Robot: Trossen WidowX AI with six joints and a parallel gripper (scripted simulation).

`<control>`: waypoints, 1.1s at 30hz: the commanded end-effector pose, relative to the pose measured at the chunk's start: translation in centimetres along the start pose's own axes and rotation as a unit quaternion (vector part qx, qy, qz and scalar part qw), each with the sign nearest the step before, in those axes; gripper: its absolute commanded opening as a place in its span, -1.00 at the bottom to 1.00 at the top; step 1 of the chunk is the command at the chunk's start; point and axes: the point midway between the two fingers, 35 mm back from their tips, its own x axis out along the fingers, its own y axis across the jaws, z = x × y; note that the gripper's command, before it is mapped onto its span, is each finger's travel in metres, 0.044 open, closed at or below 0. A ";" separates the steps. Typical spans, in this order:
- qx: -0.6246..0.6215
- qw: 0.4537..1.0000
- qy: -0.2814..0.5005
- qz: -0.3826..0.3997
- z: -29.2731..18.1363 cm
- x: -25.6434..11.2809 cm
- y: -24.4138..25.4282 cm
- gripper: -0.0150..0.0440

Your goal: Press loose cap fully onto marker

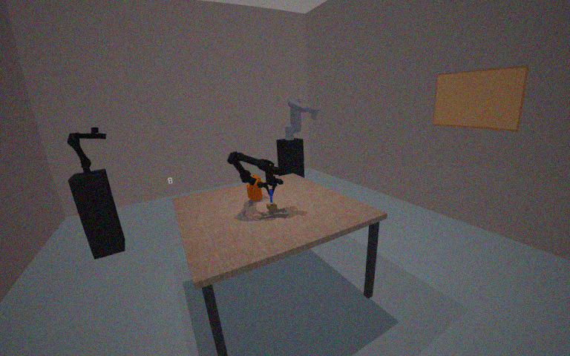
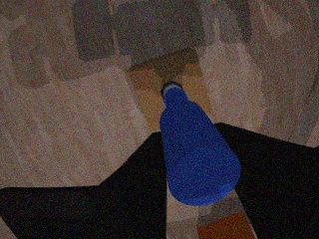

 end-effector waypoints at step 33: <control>-0.003 1.000 -0.003 -0.004 0.0 4.4 -0.2 -0.49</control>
